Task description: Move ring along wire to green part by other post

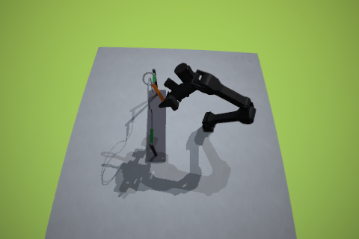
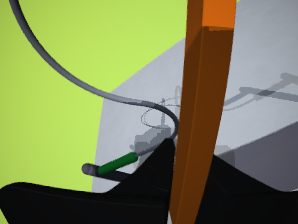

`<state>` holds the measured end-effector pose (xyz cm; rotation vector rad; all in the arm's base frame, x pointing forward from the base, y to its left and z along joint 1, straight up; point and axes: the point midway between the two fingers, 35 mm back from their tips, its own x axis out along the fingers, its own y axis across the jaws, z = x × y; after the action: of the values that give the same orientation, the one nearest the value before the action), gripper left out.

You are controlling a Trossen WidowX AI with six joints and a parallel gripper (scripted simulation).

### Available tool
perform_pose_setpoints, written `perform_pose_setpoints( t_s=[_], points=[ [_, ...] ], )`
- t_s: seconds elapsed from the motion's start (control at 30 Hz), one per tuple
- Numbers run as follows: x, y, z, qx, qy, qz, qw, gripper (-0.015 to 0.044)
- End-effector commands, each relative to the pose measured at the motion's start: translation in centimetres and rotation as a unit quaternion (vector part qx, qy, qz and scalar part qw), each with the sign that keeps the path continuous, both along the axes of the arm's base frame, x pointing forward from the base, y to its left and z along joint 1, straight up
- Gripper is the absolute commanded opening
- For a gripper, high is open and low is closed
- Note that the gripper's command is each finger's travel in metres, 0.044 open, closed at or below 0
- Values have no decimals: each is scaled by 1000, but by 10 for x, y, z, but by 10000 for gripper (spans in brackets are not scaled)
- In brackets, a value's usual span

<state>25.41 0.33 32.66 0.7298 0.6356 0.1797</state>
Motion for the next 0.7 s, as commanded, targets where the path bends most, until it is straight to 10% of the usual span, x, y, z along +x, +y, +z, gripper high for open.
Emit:
perform_pose_setpoints(
  t_s=[0.0,0.67],
  points=[
    [0,-1,1,-31,-5,0,1000,-150],
    [0,-11,-6,-172,-15,-3,985,-150]
  ],
)
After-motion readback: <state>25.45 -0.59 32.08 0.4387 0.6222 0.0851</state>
